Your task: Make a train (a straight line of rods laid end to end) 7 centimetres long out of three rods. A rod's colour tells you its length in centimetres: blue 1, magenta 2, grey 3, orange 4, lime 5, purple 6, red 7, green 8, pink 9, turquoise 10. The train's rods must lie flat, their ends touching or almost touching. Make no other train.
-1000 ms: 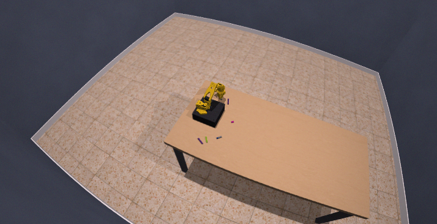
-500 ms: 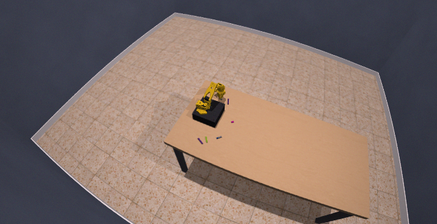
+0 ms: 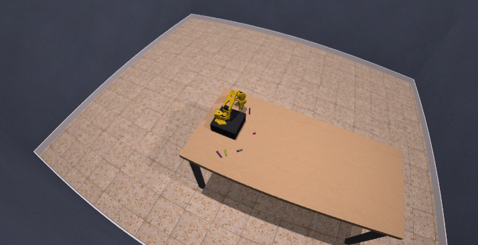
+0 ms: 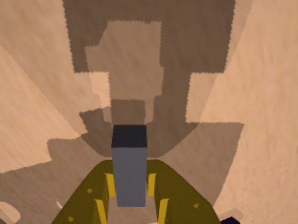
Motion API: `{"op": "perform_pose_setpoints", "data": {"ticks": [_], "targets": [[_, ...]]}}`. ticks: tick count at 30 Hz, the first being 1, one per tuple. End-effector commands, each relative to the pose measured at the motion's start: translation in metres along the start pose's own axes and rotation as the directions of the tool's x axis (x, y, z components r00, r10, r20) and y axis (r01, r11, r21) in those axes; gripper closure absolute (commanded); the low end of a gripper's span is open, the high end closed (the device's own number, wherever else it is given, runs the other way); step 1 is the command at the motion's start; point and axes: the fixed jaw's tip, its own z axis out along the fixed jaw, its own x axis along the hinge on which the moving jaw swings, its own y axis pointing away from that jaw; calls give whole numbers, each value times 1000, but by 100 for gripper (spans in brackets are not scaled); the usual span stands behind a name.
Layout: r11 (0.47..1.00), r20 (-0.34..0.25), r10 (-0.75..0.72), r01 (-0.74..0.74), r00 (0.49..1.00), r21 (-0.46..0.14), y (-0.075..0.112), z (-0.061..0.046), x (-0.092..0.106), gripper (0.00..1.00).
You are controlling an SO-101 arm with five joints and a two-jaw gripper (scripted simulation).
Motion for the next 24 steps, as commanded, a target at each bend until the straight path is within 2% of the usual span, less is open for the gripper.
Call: {"op": "perform_pose_setpoints", "data": {"ticks": [1,13,24], "targets": [[1000,4,0,0,1000,10,-3,-8,-3,100],[1000,4,0,0,1000,10,-5,-30,-3,100],[1000,4,1,-1,1000,10,-5,-33,-3,100]]}}
